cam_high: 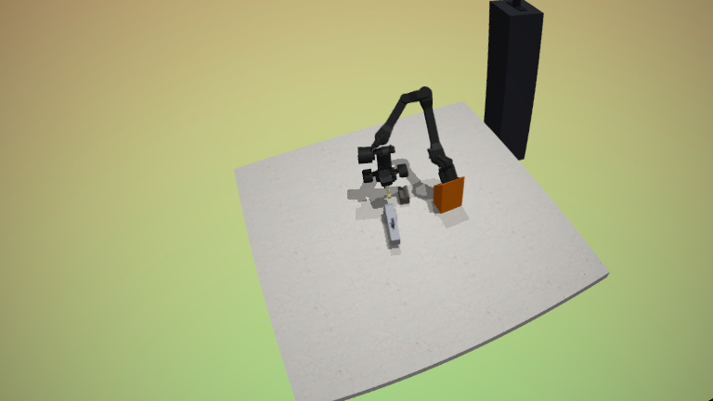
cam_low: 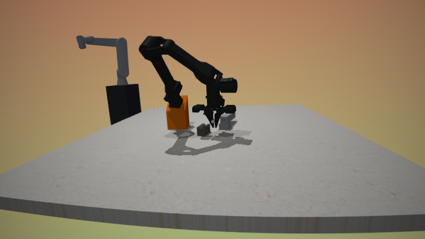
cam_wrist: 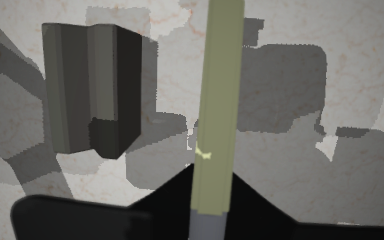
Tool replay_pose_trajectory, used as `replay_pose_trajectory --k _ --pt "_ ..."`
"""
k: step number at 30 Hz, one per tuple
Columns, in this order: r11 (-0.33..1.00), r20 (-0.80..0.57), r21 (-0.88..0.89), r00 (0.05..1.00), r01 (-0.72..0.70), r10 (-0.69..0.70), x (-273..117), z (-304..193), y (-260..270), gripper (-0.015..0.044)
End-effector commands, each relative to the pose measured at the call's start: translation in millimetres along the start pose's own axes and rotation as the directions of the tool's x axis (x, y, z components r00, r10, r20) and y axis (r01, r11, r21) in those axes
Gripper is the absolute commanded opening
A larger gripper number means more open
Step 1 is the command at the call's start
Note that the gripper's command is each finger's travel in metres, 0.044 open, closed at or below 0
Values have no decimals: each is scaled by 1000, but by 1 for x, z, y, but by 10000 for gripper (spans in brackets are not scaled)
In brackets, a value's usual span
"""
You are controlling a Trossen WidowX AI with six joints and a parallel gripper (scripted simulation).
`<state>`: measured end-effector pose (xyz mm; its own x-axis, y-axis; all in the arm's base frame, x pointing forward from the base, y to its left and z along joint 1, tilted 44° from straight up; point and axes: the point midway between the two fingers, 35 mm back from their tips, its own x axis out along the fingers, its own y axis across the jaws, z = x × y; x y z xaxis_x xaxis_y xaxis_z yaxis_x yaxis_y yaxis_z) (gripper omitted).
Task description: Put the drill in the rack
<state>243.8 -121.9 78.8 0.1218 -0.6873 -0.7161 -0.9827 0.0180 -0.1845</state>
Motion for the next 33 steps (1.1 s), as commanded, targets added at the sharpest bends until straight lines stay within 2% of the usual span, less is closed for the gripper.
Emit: replay_pose_trajectory --k 1,33 --pt "1000 -4 4 1000 3 -3 -3 0 -1 0" --pt "1000 -3 4 1000 3 -3 -17 2 0 0"
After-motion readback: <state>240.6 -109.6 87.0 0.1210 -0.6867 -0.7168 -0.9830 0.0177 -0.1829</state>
